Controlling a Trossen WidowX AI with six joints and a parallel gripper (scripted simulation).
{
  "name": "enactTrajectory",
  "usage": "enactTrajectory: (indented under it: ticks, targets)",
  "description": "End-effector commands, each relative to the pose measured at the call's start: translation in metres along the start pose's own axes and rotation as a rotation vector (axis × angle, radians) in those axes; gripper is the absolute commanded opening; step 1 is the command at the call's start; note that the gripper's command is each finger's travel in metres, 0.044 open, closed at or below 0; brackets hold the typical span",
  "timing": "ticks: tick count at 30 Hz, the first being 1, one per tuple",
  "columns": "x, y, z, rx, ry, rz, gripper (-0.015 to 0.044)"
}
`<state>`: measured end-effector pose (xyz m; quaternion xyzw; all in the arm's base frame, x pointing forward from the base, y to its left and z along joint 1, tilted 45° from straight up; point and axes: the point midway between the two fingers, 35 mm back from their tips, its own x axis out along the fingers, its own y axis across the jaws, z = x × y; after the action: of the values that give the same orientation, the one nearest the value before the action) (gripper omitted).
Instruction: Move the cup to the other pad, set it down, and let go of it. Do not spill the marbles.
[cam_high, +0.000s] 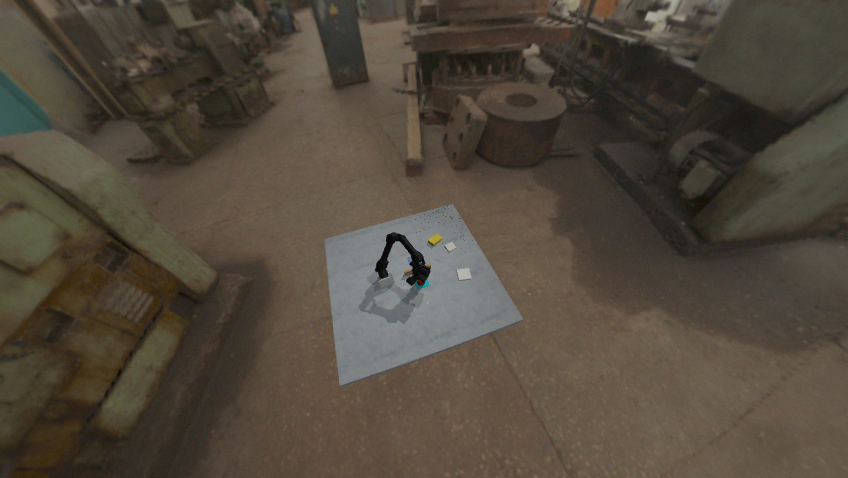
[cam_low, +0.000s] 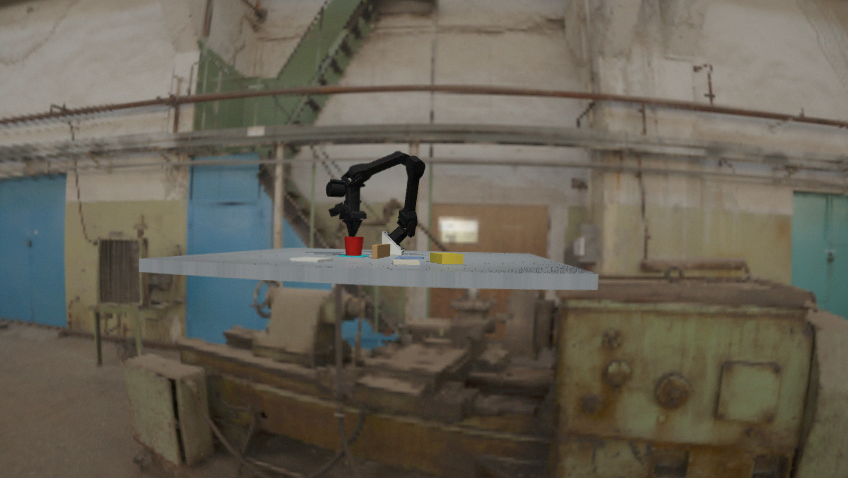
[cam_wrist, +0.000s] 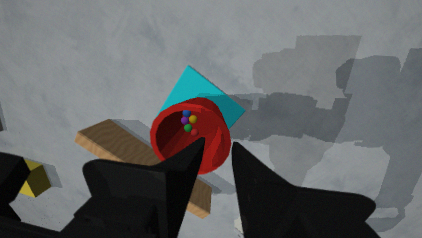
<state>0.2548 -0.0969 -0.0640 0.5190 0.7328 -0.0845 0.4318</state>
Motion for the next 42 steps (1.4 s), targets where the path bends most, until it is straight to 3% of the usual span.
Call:
enactTrajectory:
  ticks: [1, 16, 28, 42]
  targets:
    - [-0.007, 0.000, 0.001, -0.004, -0.004, -0.004, 0.0128]
    - [-0.026, 0.001, -0.001, -0.002, -0.004, -0.002, 0.0128]
    - [-0.027, 0.001, 0.000, 0.002, -0.001, 0.002, 0.0440]
    - [-0.073, 0.003, 0.001, -0.001, -0.004, -0.002, 0.0440]
